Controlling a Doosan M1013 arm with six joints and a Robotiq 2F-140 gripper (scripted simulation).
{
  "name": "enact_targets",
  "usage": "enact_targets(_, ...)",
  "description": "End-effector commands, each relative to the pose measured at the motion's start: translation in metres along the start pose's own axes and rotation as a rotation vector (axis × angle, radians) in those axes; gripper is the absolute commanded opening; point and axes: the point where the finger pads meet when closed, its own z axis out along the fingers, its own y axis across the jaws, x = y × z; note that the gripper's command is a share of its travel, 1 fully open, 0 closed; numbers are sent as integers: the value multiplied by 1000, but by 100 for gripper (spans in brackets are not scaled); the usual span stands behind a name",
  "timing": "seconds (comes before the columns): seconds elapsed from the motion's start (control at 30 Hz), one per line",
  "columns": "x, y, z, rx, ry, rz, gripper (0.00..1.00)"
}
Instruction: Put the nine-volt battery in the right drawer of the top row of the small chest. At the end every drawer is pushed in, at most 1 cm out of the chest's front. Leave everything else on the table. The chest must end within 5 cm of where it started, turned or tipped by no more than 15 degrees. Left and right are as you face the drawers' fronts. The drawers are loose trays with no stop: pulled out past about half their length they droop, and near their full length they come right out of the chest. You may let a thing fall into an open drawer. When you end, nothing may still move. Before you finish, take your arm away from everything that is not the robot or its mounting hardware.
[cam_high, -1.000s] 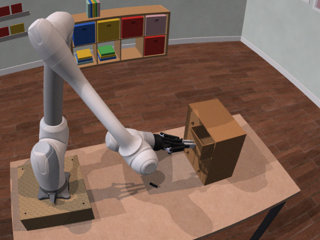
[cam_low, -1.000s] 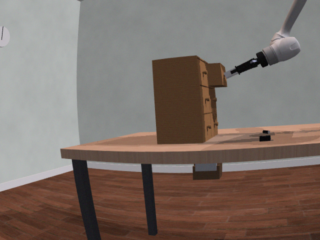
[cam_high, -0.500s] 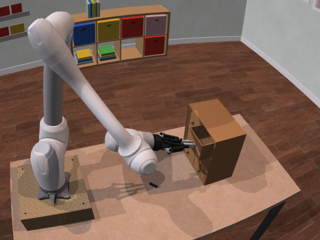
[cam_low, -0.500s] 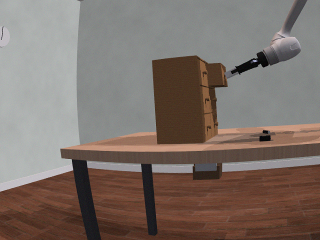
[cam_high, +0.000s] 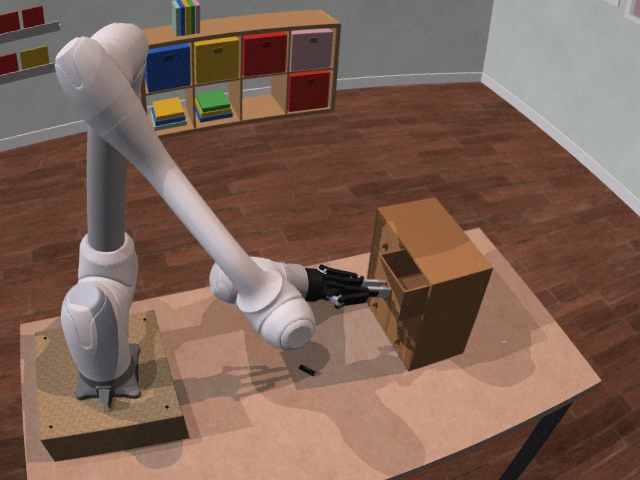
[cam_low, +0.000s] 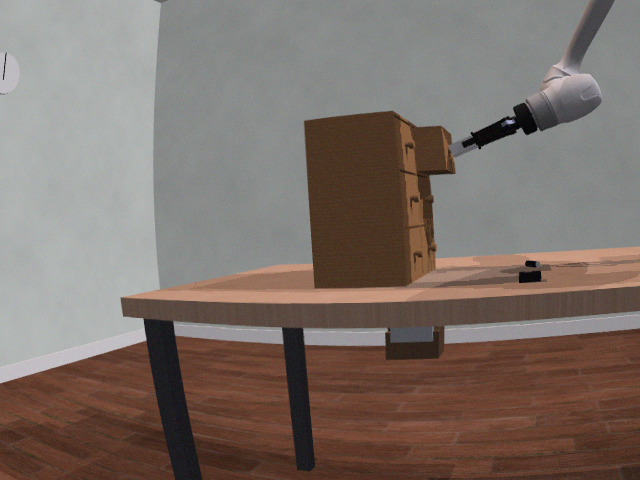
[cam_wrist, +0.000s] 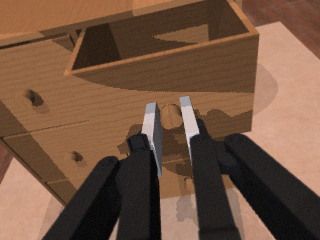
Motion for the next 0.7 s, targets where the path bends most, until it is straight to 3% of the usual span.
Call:
enact_targets(0.0, 0, 0, 0, 0, 0, 0, 15)
enact_targets(0.43, -1, 0, -2, 0, 0, 0, 20)
enact_targets(0.67, -9, 0, -24, 0, 0, 0, 20)
